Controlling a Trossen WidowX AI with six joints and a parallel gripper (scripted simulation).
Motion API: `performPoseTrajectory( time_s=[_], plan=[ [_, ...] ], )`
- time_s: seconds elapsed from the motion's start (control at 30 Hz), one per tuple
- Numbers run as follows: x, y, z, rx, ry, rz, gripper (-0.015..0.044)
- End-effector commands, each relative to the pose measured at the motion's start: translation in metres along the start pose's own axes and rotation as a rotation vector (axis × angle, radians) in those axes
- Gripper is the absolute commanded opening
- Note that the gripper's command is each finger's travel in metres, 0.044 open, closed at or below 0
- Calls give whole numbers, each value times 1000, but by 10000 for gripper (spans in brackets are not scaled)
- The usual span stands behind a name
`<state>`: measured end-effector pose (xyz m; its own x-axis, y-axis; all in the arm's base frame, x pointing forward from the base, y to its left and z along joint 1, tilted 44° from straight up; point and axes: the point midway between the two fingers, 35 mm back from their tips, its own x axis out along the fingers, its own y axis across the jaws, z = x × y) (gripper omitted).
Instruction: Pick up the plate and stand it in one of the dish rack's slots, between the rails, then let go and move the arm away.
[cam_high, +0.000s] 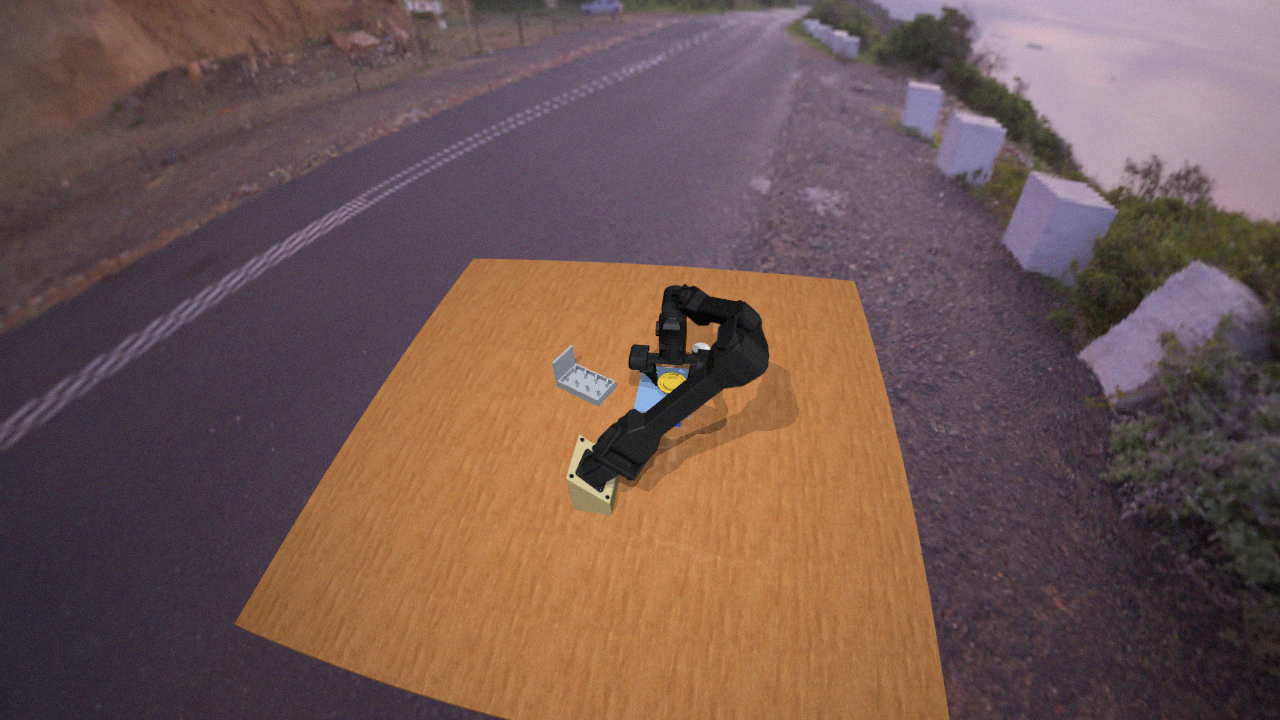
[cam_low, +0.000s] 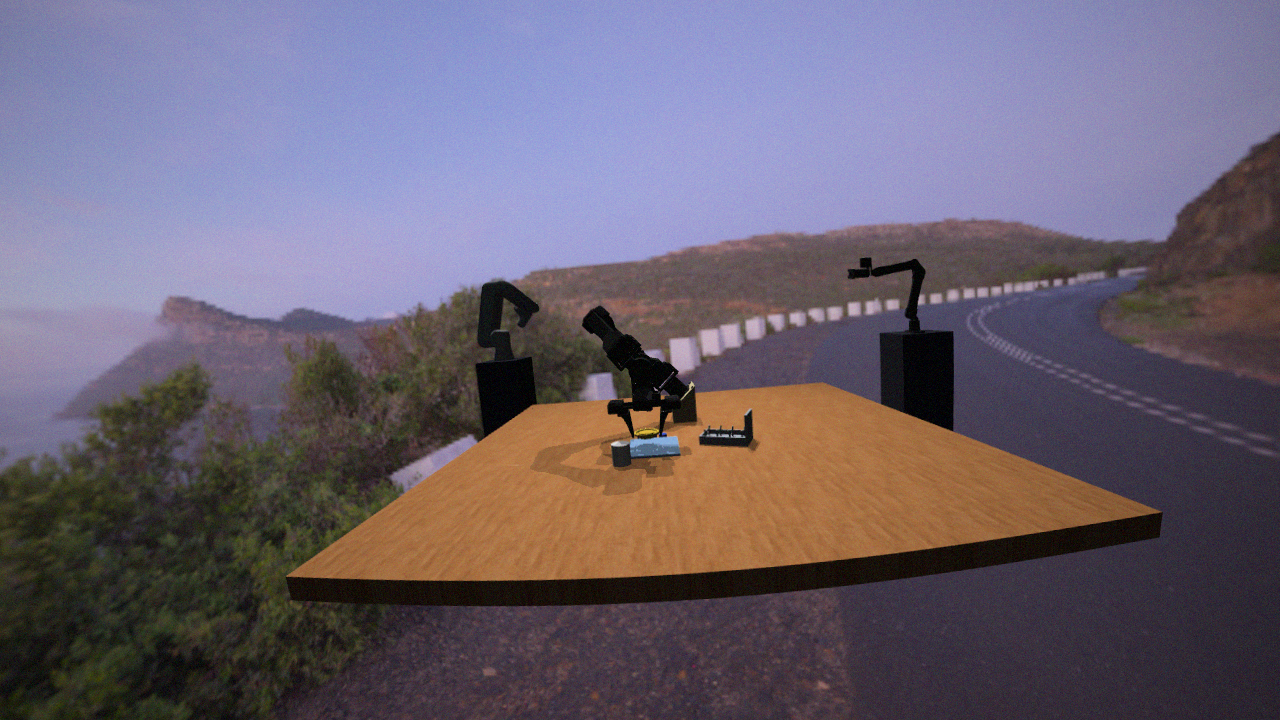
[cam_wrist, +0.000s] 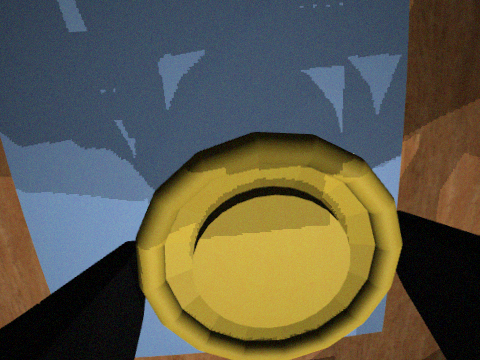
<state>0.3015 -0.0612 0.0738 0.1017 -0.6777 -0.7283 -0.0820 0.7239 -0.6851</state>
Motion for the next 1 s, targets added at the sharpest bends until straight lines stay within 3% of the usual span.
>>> performPoseTrajectory(
  time_s=[0.0, 0.97],
  plan=[
    [-22, 1, 8, 21, -28, 13, 16],
    [-141, 9, 14, -23, -27, 12, 0]
  ],
)
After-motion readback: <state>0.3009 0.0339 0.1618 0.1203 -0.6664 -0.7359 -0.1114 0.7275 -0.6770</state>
